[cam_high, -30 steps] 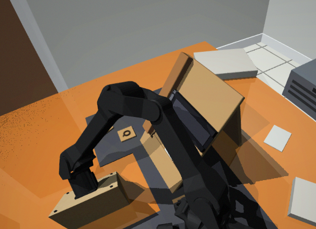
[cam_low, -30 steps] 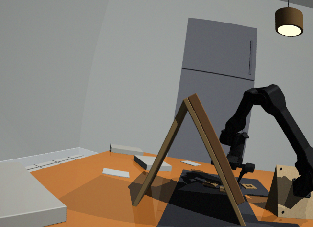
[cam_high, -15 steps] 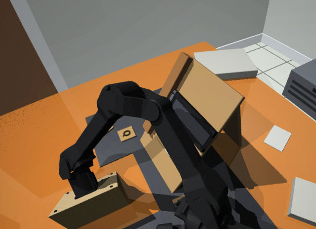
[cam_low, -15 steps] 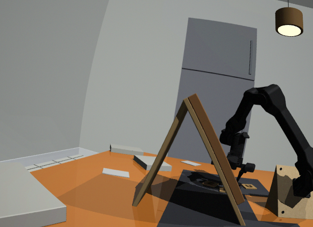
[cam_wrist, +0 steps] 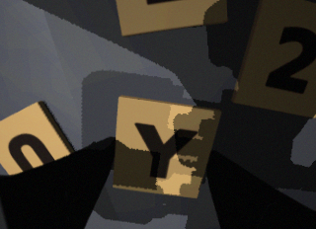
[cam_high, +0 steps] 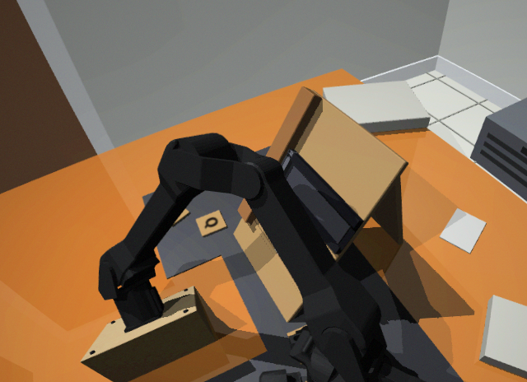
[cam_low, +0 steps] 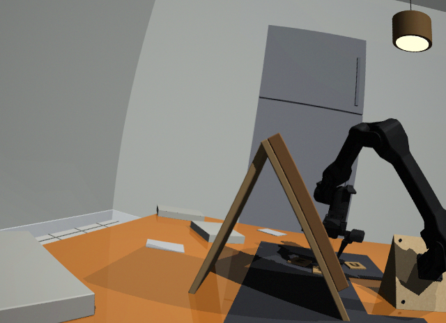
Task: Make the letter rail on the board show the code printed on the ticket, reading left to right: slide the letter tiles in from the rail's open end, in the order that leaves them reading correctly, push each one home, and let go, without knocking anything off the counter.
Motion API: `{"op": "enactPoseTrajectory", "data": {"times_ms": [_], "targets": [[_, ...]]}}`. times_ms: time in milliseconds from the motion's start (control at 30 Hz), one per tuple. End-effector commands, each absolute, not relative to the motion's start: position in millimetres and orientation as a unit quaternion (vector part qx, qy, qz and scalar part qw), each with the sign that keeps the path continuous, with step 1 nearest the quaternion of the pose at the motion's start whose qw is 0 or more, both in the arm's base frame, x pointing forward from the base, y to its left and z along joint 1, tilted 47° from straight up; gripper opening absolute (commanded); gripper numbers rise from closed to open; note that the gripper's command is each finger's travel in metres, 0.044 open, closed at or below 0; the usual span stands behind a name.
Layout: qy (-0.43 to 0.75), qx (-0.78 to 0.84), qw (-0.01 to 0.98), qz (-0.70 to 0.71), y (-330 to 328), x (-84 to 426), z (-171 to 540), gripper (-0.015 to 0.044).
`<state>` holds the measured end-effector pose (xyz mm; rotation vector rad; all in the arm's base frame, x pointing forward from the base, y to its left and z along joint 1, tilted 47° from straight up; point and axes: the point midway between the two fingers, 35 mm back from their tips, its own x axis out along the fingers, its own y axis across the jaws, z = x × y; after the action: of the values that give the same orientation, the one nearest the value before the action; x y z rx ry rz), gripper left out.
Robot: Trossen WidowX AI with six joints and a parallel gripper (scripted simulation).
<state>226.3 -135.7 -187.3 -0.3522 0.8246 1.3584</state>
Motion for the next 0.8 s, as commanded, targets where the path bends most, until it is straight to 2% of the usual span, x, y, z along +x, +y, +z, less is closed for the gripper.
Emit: {"op": "enactPoseTrajectory", "data": {"times_ms": [0, 767], "targets": [[0.368, -0.16, 0.685, 0.608, -138.2, 226.4, -185.1, 0.0], [0.368, -0.16, 0.685, 0.608, -146.0, 225.9, -175.5, 0.0]]}}
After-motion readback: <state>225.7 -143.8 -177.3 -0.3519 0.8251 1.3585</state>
